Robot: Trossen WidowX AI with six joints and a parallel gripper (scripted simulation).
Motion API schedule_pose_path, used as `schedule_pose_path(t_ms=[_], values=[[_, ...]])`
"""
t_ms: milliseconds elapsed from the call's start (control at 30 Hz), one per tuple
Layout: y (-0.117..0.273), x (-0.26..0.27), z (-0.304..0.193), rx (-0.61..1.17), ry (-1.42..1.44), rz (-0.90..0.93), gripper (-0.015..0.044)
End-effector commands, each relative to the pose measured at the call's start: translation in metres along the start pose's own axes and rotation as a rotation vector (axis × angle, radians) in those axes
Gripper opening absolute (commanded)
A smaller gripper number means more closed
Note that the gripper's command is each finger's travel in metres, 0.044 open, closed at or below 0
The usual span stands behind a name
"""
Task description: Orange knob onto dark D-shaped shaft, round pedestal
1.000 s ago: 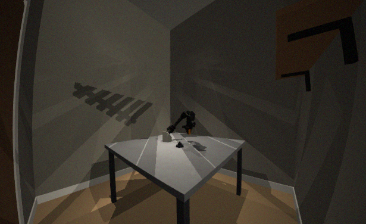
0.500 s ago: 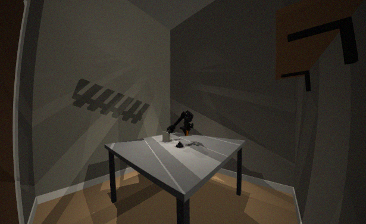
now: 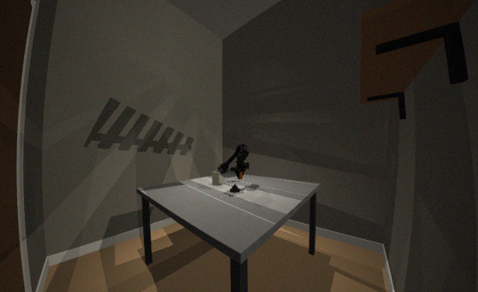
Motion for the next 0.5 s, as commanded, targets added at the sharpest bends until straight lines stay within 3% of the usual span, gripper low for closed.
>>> schedule_pose_path(t_ms=[0, 467], values=[[-0.003, -0.017, -0.005, 0.000, -0.003, -0.002, 0.0000], [-0.017, -0.055, -0.018, 0.000, 0.000, 0.004, 0.0000]])
Point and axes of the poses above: the point midway between the two fingers, 35 mm back from their tips, its own y axis back along the fingers, its own x axis across the jaws, z = x × y, the point moved 5 cm from there along y, back along the fingers, and after that the axes turned 6 degrees about y, right-handed, at the moved point
